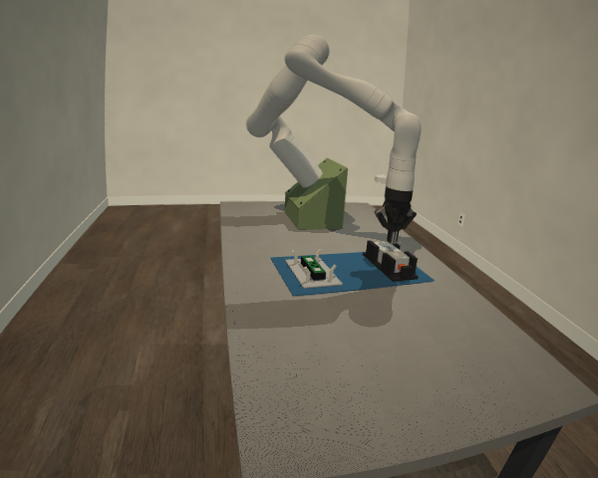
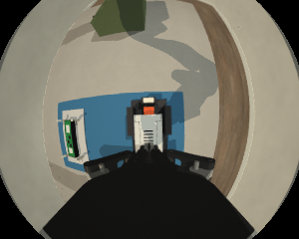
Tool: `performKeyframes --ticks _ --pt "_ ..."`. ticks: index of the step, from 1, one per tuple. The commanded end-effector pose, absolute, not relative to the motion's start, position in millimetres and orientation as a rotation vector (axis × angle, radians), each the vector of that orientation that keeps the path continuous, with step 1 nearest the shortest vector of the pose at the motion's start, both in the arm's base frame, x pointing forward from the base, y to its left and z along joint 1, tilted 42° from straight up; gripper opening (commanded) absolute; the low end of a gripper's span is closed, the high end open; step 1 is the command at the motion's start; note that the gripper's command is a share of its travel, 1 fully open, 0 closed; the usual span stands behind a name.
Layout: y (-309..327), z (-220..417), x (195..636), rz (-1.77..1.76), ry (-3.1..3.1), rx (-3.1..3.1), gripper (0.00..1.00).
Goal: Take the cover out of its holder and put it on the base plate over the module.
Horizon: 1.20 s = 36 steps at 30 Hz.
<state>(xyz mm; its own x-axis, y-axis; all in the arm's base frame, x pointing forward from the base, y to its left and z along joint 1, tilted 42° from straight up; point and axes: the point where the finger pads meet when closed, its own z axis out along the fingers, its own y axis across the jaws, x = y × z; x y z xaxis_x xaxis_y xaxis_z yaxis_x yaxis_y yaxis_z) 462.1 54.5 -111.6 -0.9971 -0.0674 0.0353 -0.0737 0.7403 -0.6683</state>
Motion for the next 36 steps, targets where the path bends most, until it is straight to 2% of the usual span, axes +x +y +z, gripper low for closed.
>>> performKeyframes --ticks 1,15,16,36 --pt "55.5 -111.1 462.6 1.122 -2.925 0.120 0.00" --pt "55.5 -111.1 462.6 1.122 -2.925 0.120 0.00" --pt "55.5 -111.1 462.6 1.122 -2.925 0.120 1.00" --pt "55.5 -111.1 462.6 1.122 -2.925 0.120 1.00"
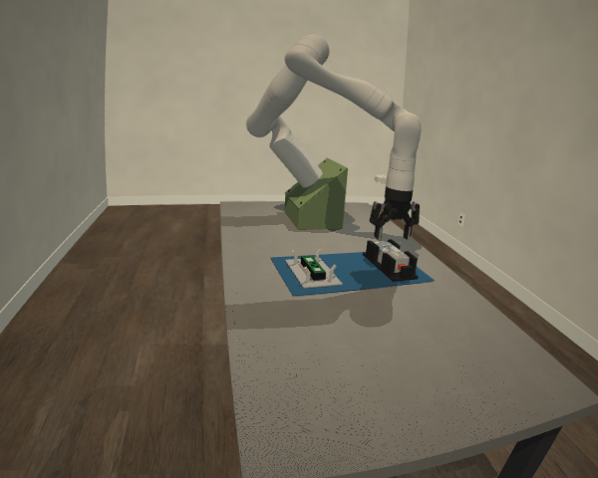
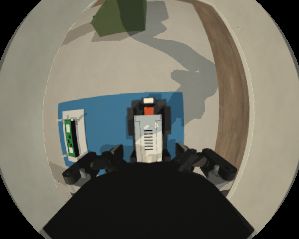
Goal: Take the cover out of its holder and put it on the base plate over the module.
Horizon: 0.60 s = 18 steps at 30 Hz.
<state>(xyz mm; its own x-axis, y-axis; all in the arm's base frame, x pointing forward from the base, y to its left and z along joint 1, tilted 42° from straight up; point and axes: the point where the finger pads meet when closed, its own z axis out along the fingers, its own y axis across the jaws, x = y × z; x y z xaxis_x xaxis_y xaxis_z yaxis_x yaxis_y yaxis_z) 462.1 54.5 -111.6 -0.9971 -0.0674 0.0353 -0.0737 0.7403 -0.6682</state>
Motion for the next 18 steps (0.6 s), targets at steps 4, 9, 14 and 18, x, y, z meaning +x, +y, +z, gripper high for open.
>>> performKeyframes --ticks 4,9,14,18 --pt "56 -111 463 1.122 -2.925 0.120 1.00" --pt "56 -111 463 1.122 -2.925 0.120 1.00" --pt "52 -115 463 1.121 -2.926 0.120 1.00" --pt "39 -130 465 1.120 -2.930 0.121 1.00"
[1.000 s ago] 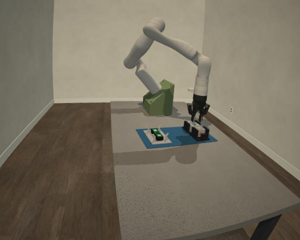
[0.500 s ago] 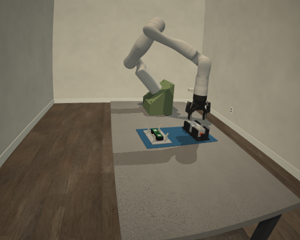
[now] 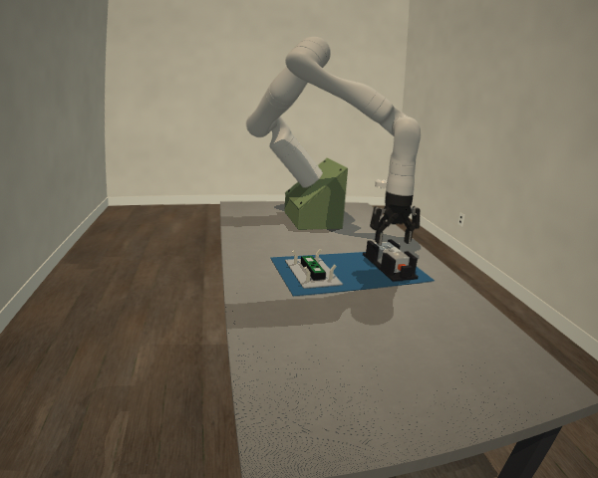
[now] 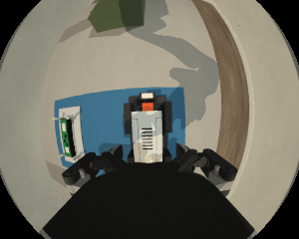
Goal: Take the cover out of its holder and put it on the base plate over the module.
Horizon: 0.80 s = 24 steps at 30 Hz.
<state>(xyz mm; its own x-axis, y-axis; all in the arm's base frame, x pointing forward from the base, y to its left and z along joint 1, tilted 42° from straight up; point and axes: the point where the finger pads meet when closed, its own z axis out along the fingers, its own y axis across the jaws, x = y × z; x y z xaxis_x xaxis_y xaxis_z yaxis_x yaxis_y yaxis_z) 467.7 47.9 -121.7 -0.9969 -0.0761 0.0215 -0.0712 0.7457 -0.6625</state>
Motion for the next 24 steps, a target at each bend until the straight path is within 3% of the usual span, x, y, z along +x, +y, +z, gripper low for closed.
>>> performKeyframes --ticks 1,24 --pt "36 -134 465 -1.120 2.934 -0.121 1.00" --pt "19 -155 468 -1.116 2.932 -0.122 1.00"
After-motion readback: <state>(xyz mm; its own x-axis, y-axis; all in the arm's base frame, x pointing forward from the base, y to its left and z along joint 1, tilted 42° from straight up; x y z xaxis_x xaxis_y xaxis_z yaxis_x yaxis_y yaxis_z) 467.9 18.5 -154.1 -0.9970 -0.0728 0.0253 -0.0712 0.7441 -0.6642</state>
